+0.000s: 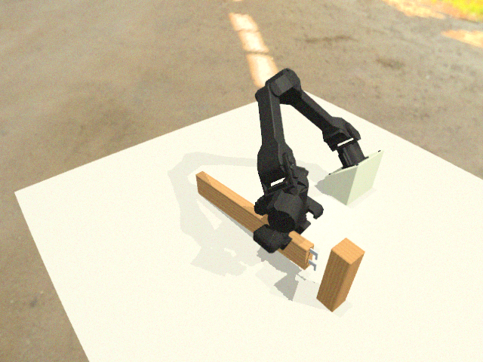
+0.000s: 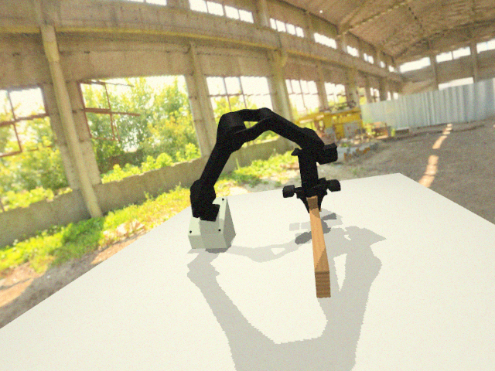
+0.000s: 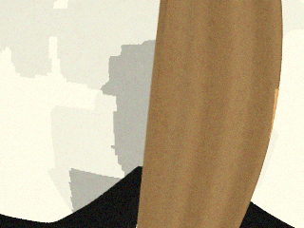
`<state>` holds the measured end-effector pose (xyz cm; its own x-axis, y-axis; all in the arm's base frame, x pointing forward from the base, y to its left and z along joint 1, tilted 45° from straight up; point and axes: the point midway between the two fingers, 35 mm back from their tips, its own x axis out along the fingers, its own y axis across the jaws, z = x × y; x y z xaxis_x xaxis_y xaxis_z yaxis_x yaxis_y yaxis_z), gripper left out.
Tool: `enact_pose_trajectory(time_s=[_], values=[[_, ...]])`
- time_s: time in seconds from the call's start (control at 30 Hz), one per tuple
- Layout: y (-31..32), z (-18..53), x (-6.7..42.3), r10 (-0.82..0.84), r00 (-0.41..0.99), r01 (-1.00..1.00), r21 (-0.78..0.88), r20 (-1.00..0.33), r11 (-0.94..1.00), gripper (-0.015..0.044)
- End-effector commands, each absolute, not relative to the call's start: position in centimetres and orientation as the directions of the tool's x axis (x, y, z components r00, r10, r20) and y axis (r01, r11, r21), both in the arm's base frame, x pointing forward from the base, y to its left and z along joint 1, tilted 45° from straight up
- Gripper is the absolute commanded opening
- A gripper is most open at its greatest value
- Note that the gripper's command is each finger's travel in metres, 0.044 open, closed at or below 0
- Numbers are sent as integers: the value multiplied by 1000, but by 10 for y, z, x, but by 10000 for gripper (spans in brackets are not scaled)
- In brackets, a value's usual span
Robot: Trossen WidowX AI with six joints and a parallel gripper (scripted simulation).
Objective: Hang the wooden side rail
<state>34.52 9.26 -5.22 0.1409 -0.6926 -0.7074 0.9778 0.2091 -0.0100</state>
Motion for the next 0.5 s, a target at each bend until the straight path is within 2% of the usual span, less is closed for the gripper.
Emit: enact_pose_trajectory(time_s=[0.0, 0.47], values=[[99, -52, 347, -686, 154, 976, -1, -711, 220, 0], [99, -54, 349, -686, 154, 976, 0, -711, 220, 0]])
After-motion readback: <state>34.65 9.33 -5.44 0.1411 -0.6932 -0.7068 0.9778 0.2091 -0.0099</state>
